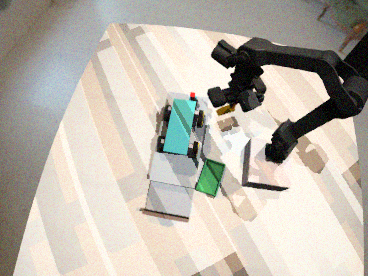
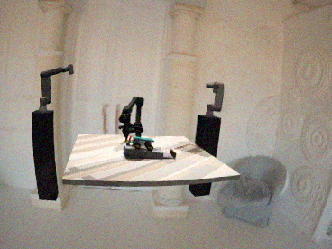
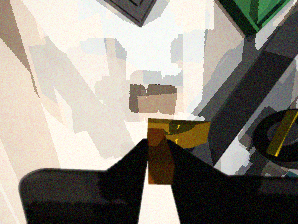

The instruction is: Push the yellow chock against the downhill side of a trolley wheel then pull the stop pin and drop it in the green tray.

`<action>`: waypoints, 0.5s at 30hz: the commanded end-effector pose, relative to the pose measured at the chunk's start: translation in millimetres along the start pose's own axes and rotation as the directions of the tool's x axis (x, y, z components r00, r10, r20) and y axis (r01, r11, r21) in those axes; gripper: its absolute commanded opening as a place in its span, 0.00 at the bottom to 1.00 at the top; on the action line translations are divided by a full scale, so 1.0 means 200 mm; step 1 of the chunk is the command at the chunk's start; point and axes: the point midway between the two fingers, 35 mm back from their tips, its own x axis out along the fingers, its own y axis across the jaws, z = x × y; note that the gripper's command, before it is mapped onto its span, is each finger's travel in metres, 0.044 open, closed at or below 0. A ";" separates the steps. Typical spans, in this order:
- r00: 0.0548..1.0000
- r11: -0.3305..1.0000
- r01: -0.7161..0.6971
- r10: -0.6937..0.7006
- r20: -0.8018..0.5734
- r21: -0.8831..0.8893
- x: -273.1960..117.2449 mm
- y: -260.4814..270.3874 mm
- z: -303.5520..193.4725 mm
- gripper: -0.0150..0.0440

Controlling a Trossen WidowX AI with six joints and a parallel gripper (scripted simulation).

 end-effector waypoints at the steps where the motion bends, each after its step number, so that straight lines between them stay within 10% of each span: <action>1: 1.000 1.000 0.006 -0.006 -0.004 0.003 -0.07 0.00 0.00 0.25; 15: 1.000 1.000 0.006 -0.006 -0.004 0.003 -0.28 -0.02 -0.01 0.25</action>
